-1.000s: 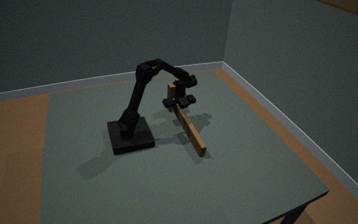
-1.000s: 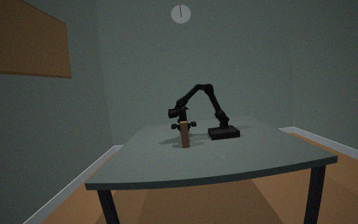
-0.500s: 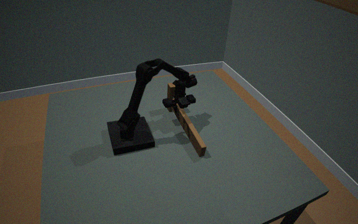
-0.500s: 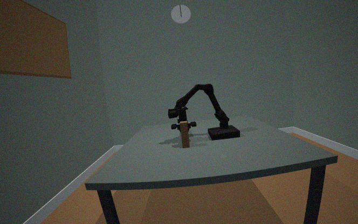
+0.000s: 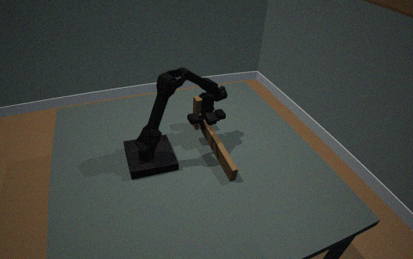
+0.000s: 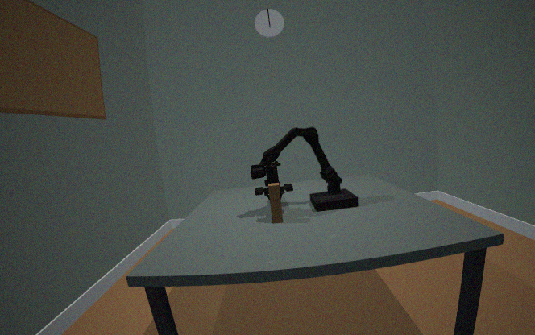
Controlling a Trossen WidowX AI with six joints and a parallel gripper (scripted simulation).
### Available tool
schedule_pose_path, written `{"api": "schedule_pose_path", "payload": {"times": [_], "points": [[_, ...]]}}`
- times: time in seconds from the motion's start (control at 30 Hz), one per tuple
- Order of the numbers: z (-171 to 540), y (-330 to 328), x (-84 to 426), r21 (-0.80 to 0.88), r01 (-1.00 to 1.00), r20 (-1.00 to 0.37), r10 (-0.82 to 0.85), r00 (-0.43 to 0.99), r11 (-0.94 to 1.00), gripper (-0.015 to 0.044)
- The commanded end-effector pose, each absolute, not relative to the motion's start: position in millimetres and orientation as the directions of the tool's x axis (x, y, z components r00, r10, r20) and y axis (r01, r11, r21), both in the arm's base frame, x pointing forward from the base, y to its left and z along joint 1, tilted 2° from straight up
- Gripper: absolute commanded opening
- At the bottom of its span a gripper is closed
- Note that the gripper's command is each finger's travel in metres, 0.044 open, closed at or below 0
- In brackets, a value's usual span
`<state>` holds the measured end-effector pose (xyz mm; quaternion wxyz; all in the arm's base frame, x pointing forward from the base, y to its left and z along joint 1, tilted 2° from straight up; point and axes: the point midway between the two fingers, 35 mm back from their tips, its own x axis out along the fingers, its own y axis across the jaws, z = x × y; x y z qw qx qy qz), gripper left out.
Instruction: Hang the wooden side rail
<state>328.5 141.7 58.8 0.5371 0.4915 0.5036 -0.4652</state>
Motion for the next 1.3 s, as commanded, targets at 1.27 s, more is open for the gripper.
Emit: {"api": "schedule_pose_path", "payload": {"times": [1.27], "points": [[57.6, 144.2, 331.1, 0.071, 0.994, -0.997, 0.001, 0.071, 0.081, 0.0]]}}
